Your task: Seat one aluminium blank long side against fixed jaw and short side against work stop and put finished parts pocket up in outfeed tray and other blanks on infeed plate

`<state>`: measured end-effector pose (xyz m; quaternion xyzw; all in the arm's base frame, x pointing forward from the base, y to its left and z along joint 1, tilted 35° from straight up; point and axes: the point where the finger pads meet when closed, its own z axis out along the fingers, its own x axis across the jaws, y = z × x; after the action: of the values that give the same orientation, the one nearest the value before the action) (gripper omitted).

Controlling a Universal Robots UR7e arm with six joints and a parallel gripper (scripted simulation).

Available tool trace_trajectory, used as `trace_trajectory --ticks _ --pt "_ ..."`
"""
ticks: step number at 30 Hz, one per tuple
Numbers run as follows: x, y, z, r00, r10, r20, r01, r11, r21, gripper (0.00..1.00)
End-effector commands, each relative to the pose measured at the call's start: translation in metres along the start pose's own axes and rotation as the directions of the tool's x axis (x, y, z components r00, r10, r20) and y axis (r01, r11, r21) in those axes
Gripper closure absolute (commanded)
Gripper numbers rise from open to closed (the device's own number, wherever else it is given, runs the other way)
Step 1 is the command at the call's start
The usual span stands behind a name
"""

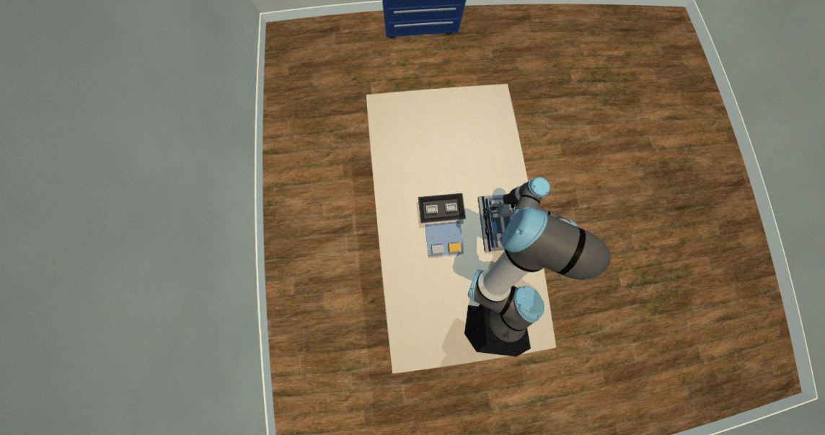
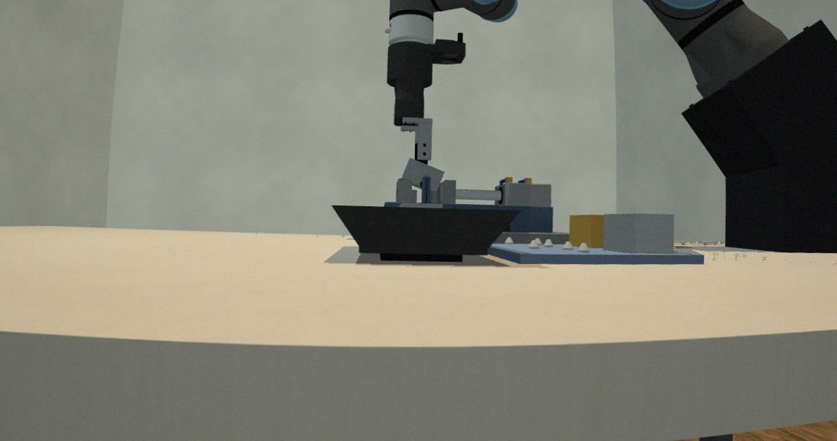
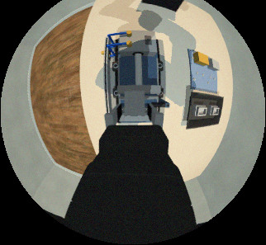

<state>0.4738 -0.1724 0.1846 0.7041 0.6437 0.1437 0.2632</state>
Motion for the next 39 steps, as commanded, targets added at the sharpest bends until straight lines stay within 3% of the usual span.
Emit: trace_trajectory --ticks 1,39 --pt "-0.0002 0.0017 -0.0004 1.0 -0.001 0.001 0.001 1.0 -0.002 0.0" --pt "0.0001 0.0013 0.0089 1.0 -0.001 0.0 0.001 1.0 -0.001 0.0"
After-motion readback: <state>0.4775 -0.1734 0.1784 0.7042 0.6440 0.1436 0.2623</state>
